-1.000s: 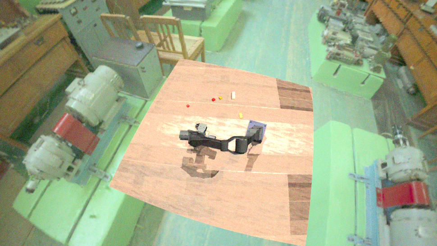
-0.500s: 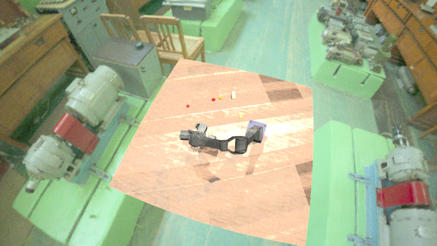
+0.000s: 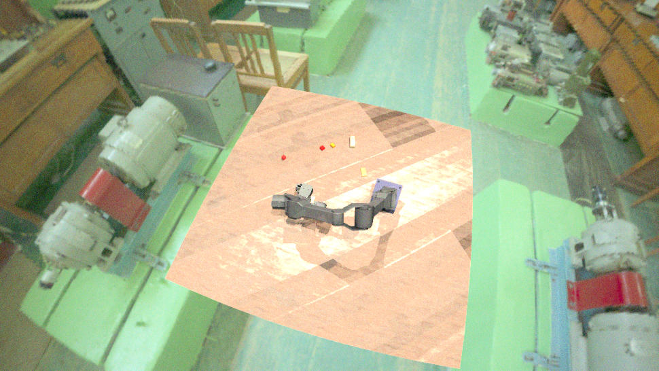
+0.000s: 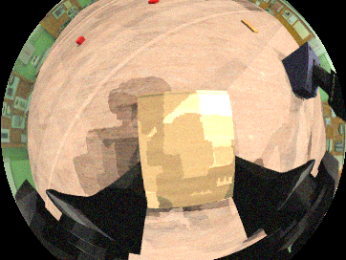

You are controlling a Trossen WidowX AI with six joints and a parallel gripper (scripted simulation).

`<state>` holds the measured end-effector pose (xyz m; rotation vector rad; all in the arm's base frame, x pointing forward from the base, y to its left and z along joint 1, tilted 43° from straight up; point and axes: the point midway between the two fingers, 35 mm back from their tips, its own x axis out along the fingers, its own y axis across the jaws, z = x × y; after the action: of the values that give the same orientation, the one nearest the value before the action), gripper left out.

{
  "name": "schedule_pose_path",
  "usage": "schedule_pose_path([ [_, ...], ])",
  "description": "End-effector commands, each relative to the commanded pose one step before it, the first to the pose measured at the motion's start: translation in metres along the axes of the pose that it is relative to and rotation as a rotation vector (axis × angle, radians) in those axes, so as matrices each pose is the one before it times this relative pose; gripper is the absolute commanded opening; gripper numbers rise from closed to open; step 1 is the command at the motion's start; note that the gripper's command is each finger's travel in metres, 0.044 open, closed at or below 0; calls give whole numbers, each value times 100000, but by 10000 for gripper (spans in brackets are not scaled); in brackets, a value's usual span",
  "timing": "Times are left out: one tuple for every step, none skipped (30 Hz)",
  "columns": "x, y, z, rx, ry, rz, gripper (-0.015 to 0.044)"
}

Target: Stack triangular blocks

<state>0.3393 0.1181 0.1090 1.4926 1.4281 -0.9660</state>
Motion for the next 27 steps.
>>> schedule_pose_path([
  [96, 54, 129, 380, -771, 226, 0],
  [16, 0, 0, 0, 0, 1, 0],
  [16, 0, 0, 0, 0, 1, 0],
  [17, 0, 0, 0, 0, 1, 0],
  [17, 0, 0, 0, 0, 1, 0],
  [17, 0, 0, 0, 0, 1, 0],
  [17, 0, 0, 0, 0, 1, 0],
  [17, 0, 0, 0, 0, 1, 0],
  [17, 0, 0, 0, 0, 1, 0],
  [17, 0, 0, 0, 0, 1, 0],
  [16, 0, 0, 0, 0, 1, 0],
  [-54, -26, -64, -189, 385, -108, 0],
  [-54, -26, -65, -189, 385, -107, 0],
  [0, 0, 0, 0, 0, 0, 0],
  [0, 0, 0, 0, 0, 0, 0],
  [3, 3, 7, 20, -42, 10, 0],
  [6, 5, 15, 44, -90, 23, 0],
  [8, 7, 19, 54, -113, 28, 0],
  [10, 9, 24, 70, -145, 36, 0],
  [13, 11, 29, 86, -179, 45, 0],
  [-30, -40, -89, -252, 560, -177, 26],
  [0, 0, 0, 0, 0, 0, 53],
  [0, 0, 0, 0, 0, 0, 79],
  [0, 0, 0, 0, 0, 0, 105],
  [0, 0, 0, 0, 0, 0, 131],
  [0, 0, 0, 0, 0, 0, 157],
  [0, 0, 0, 0, 0, 0, 184],
])
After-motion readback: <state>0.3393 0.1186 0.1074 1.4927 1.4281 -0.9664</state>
